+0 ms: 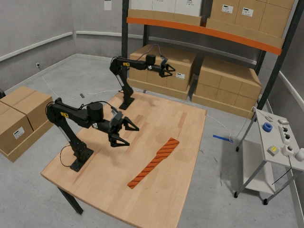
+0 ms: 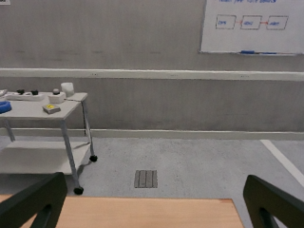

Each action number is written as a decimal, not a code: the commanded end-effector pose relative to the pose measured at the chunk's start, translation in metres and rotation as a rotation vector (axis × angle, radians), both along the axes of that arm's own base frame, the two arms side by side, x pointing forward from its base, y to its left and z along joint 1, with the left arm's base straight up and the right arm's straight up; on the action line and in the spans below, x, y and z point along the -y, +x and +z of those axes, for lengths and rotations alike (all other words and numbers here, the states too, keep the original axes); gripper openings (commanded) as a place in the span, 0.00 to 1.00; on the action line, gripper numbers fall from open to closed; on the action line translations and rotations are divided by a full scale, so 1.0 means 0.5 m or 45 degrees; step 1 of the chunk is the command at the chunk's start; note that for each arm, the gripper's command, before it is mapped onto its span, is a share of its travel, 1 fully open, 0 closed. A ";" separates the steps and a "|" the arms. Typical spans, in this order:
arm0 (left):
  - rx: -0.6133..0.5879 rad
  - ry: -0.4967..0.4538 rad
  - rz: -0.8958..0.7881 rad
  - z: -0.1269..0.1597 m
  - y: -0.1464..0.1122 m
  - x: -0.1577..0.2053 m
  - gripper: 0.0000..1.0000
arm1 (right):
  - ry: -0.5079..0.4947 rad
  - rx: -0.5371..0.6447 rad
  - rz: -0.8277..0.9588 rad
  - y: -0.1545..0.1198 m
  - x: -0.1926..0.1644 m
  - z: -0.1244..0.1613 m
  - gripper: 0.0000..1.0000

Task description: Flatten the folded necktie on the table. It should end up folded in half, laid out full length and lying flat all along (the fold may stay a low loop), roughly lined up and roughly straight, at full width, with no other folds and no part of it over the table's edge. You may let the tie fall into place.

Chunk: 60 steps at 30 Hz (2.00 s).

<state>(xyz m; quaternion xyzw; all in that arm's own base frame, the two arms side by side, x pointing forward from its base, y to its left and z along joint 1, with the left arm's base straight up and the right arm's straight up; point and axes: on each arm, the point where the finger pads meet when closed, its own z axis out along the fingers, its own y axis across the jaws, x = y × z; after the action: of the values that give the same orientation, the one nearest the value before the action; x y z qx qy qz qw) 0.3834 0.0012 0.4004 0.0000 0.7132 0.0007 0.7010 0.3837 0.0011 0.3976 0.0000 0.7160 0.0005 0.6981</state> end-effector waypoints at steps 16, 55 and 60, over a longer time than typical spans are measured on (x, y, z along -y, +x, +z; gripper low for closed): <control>0.022 -0.001 -0.001 0.014 -0.004 0.000 1.00 | -0.001 0.032 -0.001 -0.004 0.000 0.019 1.00; 0.000 0.000 0.000 0.000 0.000 0.000 1.00 | -0.021 -0.345 0.046 0.004 -0.030 -0.205 0.64; 0.000 0.000 0.000 0.000 0.000 0.000 1.00 | -0.027 -0.432 0.058 0.005 -0.037 -0.257 0.59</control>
<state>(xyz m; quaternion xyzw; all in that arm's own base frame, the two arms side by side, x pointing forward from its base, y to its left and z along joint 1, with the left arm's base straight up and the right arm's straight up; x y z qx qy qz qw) 0.3834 0.0012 0.4004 0.0000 0.7132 0.0007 0.7010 0.3857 0.0140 0.2888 -0.0136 0.8066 0.0097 0.5909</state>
